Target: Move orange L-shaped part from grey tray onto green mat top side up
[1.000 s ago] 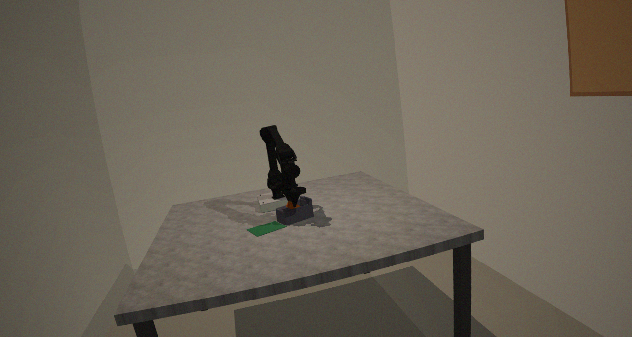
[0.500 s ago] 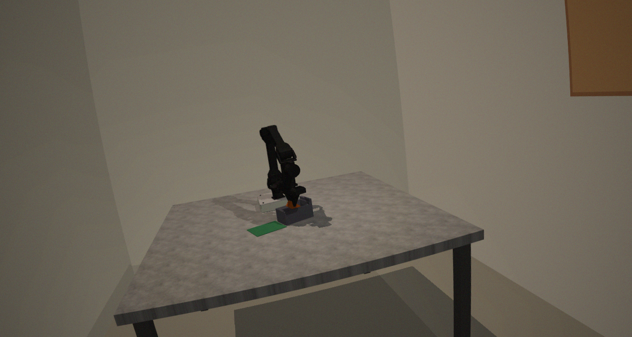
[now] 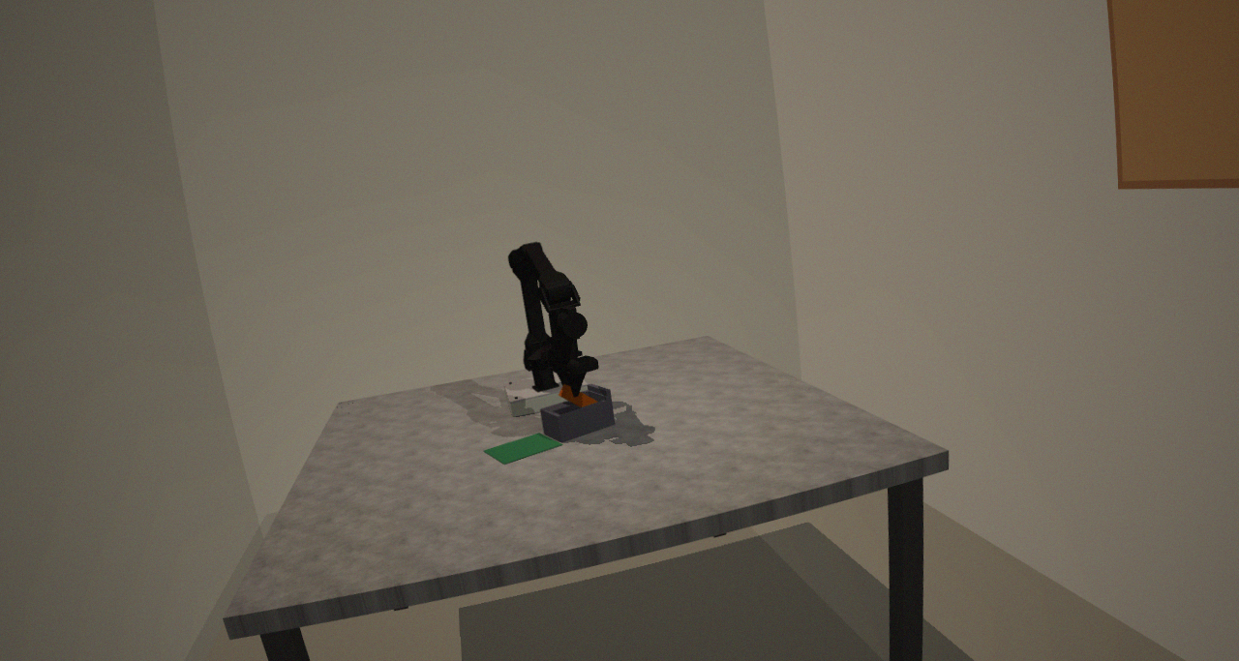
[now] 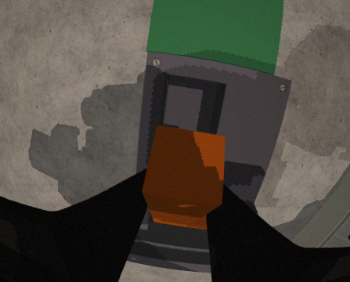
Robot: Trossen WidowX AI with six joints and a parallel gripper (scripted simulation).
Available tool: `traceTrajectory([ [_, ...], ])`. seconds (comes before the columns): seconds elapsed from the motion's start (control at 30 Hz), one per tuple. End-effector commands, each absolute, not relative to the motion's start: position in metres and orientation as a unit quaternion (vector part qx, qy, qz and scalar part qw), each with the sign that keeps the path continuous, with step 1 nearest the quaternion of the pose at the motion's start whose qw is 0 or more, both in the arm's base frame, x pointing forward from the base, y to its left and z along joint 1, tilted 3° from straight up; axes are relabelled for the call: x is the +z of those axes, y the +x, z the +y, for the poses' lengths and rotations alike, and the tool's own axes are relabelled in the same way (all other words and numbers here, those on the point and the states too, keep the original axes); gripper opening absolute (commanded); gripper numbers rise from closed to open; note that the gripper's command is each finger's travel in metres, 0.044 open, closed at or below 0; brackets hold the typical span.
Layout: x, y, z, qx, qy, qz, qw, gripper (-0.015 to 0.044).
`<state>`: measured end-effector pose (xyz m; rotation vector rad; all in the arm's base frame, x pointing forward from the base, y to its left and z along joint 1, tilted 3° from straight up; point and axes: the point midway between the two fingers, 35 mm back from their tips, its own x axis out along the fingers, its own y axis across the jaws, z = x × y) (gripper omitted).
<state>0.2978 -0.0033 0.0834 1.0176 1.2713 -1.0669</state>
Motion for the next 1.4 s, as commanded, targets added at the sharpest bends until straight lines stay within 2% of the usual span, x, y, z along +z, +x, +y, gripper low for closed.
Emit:
traceTrajectory([
  [0.0, 0.091, 0.298, -0.002, -0.452, 0.434, 0.540, 0.562, 0.0000],
  [1.37, 0.146, 0.297, 0.000, -0.452, 0.434, 0.540, 0.562, 0.0000],
])
